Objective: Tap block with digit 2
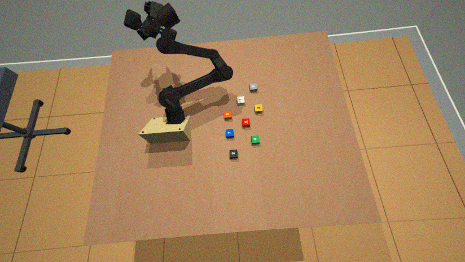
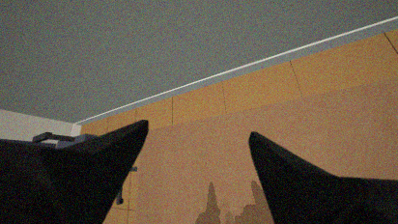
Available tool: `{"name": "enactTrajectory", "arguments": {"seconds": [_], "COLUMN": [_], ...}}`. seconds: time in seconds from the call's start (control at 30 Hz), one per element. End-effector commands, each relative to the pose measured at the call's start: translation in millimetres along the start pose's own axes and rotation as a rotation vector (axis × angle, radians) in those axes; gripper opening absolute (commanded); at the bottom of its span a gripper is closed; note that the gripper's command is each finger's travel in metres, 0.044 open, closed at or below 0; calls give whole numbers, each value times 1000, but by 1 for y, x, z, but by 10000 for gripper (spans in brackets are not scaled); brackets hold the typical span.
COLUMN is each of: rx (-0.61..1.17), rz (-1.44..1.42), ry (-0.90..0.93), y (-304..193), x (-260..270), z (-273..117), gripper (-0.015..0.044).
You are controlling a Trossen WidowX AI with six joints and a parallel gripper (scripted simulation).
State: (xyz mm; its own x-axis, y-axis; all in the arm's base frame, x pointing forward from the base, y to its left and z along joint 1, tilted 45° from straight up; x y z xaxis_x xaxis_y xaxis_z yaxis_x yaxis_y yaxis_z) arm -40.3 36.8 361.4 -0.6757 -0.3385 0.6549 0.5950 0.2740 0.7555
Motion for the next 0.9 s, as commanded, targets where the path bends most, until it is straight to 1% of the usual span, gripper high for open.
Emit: {"name": "enactTrajectory", "arguments": {"seconds": [0.0,0.1,0.2,0.33,0.47,0.6,0.73,0.87], "rx": [1,21,65,111,147,174,193,204], "rz": [-7,-114,-332,-551,-753,-931,-1094,-1247], "ry": [6,107,339,609,895,1179,1461,1742], "y": [-1,-9,-32,-61,-88,-113,-135,-152], "x": [1,20,58,92,116,129,130,119], "z": [0,-2,-15,-41,-77,-120,-166,-214], "gripper": [400,400,400,400,400,400,400,400]}}
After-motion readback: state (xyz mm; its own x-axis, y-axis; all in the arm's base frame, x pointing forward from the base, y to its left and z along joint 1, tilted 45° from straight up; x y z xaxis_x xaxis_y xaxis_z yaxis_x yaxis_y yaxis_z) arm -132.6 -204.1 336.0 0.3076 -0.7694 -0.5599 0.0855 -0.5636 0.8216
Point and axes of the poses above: the point midway between the two fingers, 35 mm back from their tips, its own z axis out along the fingers, its own x axis across the jaws, y = z × x, the point moved 10 cm from there along -z, back along the fingers, and after that the axes turned 13 degrees about z, right-handed, at the moved point
